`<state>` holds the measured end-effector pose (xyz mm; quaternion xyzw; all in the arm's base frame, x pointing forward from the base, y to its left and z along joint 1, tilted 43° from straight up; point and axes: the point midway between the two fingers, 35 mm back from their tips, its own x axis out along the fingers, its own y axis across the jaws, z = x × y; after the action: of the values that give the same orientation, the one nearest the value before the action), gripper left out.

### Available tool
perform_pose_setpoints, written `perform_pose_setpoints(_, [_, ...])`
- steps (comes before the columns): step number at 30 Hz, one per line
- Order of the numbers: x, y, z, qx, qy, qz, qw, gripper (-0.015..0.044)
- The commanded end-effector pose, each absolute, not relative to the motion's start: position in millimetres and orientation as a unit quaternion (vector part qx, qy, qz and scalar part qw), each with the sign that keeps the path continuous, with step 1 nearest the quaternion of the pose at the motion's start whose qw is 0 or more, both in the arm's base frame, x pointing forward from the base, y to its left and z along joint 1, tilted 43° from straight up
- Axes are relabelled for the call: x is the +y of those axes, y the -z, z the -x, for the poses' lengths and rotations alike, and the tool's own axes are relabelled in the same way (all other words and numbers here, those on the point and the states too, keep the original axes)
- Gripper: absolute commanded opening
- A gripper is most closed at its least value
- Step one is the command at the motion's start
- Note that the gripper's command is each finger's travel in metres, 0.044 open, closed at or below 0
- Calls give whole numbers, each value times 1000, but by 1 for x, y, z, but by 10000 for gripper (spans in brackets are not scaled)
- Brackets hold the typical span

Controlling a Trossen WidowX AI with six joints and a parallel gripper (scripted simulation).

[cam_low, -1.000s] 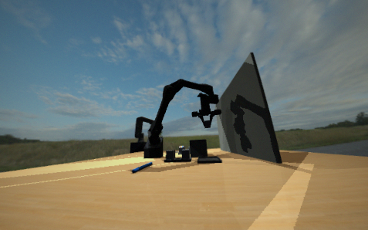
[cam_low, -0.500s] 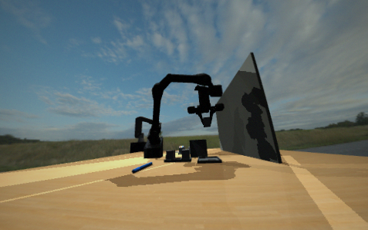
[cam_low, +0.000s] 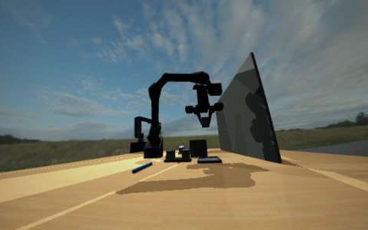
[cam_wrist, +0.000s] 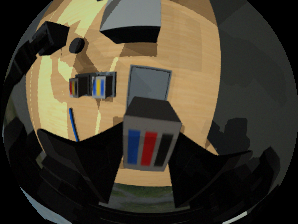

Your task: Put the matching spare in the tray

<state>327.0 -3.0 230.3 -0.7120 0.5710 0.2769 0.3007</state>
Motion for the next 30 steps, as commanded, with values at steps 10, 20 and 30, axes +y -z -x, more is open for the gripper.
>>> perform_pose_setpoints(10, [-9, -222, -331, 571, -278, 713, 298, 0])
perform_pose_setpoints(20, [-14, -216, -334, 571, -279, 712, 299, 0])
perform_pose_setpoints(30, [-19, -210, -337, 571, -279, 712, 299, 0])
